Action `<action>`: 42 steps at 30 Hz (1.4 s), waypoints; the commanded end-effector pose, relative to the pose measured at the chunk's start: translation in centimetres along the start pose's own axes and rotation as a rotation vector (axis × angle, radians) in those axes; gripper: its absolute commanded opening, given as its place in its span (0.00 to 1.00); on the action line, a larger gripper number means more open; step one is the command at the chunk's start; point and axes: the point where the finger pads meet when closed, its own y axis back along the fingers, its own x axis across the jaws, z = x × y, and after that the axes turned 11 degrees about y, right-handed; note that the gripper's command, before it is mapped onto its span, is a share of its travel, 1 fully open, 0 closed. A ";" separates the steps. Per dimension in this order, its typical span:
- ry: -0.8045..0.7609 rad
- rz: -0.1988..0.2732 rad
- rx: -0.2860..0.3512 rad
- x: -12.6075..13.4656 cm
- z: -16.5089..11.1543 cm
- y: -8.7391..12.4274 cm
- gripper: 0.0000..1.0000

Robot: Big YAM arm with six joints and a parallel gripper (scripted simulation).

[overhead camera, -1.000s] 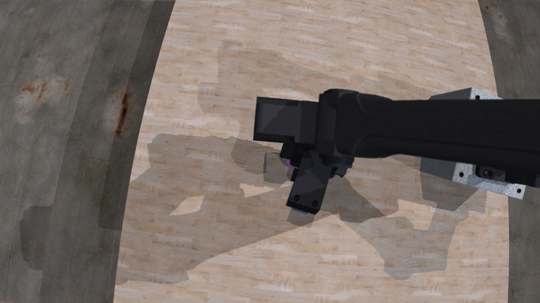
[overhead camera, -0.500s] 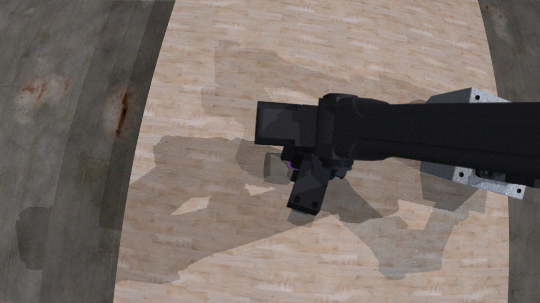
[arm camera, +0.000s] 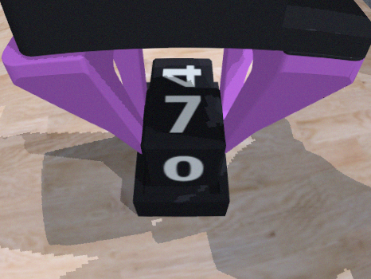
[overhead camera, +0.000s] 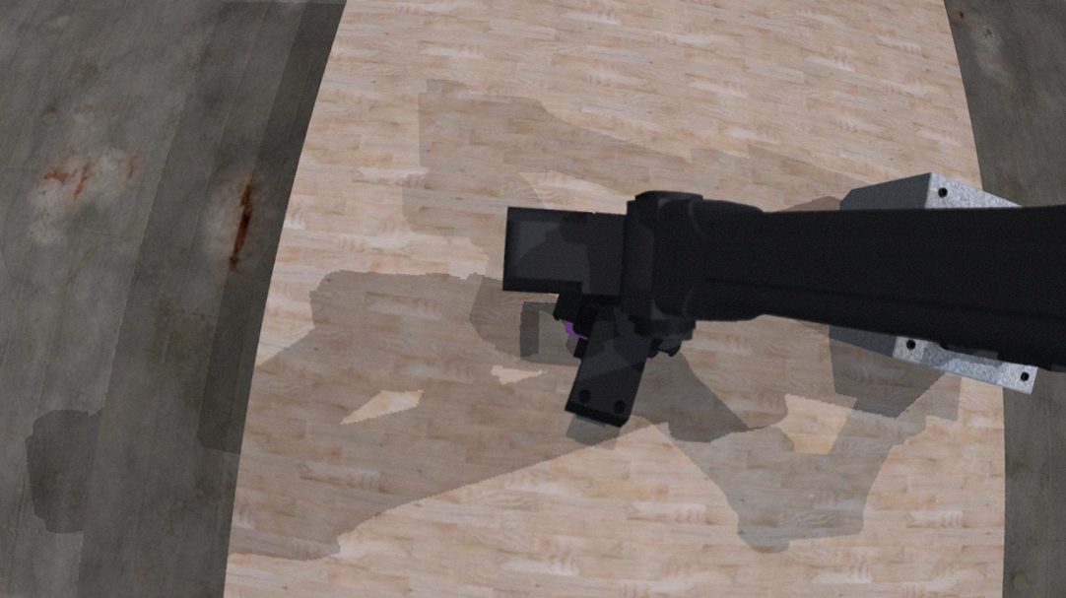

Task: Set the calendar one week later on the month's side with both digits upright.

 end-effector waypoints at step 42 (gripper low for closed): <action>-0.011 0.002 0.001 -0.2 0.2 -0.3 0.26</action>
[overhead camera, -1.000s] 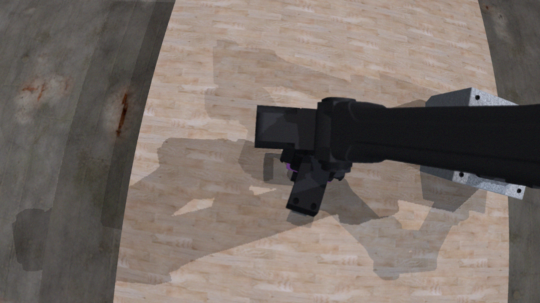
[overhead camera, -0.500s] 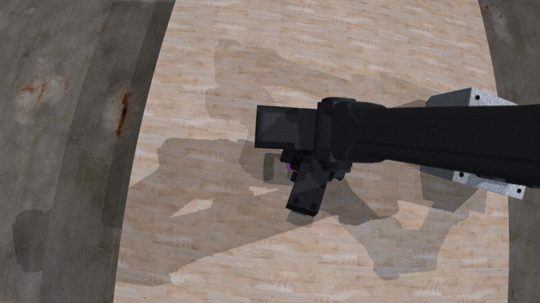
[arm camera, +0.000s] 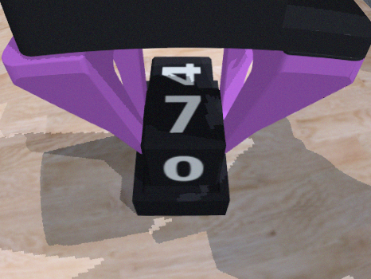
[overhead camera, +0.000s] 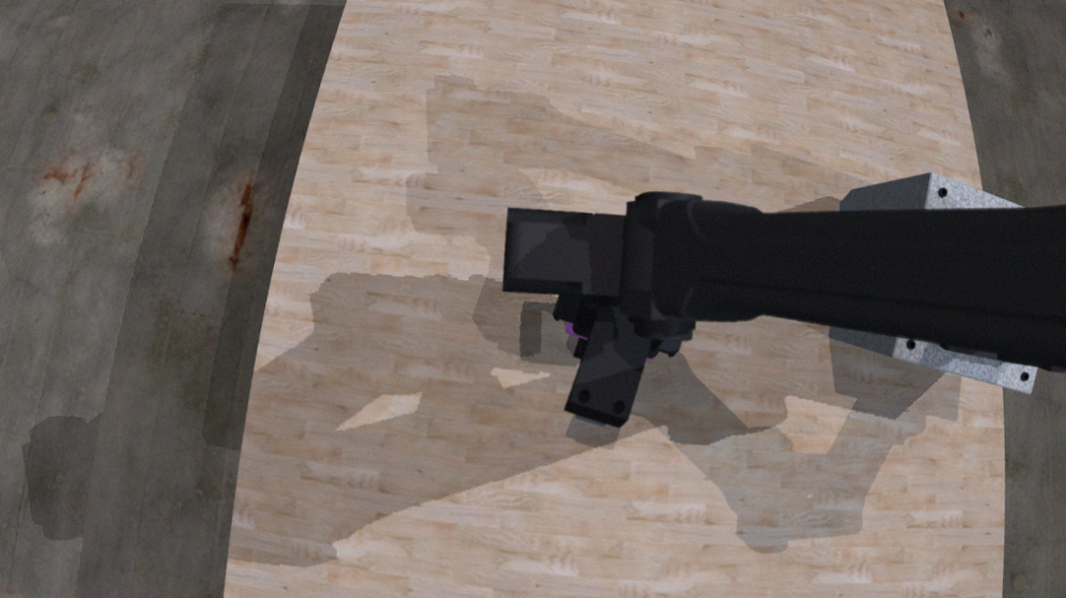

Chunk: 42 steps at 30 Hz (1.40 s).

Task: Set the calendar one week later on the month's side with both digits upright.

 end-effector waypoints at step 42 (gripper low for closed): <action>-0.003 -0.004 0.000 -1.1 0.4 -0.1 0.26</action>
